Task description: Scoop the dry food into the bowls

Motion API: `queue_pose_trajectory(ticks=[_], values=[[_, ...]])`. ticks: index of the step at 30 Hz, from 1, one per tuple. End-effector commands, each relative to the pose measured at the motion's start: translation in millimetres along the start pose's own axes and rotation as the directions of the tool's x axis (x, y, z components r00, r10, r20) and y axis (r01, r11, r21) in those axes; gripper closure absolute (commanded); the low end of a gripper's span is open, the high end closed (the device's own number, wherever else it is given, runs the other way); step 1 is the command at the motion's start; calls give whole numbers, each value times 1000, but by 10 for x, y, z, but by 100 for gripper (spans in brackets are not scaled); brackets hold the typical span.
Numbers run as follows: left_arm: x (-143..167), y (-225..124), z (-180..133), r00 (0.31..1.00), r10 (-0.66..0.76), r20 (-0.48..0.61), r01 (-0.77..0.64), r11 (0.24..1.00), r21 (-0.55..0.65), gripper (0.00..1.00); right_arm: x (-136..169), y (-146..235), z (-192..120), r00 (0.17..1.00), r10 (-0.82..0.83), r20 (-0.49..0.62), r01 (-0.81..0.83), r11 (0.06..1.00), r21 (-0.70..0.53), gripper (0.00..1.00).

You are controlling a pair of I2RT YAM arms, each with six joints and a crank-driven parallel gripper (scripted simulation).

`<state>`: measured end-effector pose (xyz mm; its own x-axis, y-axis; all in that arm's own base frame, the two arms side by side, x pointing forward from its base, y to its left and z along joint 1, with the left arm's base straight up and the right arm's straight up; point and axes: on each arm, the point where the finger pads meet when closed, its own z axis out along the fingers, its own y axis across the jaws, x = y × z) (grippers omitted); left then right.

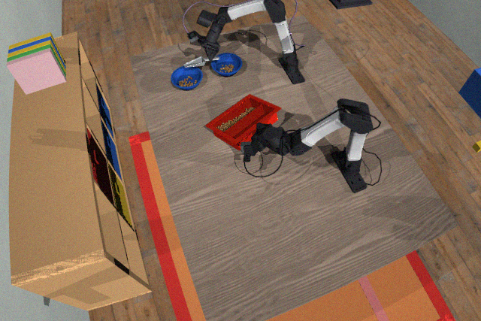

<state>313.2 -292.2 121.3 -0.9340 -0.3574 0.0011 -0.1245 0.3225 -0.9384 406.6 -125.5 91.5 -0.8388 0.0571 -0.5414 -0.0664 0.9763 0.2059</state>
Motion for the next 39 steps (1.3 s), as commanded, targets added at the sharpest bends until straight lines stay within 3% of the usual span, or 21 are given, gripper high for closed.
queue_pose_trajectory(ticks=[1, 24, 28, 32, 33, 35, 36, 39], values=[[-72, -434, -56, 994, 108, 24, -110, 989, 99, 100, -372, 81, -144, 989, -57, 135, 58, 998, 3, 100], [-95, -384, -106, 993, 115, 14, -115, 987, 108, 100, -416, 73, -187, 987, -63, 147, 62, 998, 11, 100], [-16, 13, -43, 999, 39, -17, -38, 998, 50, 100, -416, 73, -187, 987, -63, 147, 62, 998, 11, 100], [-11, -42, -67, 999, 46, -13, -45, 997, 65, 100, -416, 73, -187, 987, -63, 147, 62, 998, 11, 100], [-44, -191, -39, 997, 79, -8, -78, 992, 94, 100, -417, 73, -187, 987, -62, 148, 61, 998, 12, 100], [-110, -205, -63, 997, 78, 7, -79, 992, 102, 100, -417, 73, -187, 987, -62, 148, 61, 998, 12, 100], [24, 43, -33, 999, 35, -23, -33, 998, 60, 100, -417, 73, -187, 987, -62, 148, 61, 998, 12, 100], [-26, -65, -65, 998, 57, -6, -56, 994, 89, 100, -417, 73, -187, 987, -62, 148, 61, 998, 12, 100]])
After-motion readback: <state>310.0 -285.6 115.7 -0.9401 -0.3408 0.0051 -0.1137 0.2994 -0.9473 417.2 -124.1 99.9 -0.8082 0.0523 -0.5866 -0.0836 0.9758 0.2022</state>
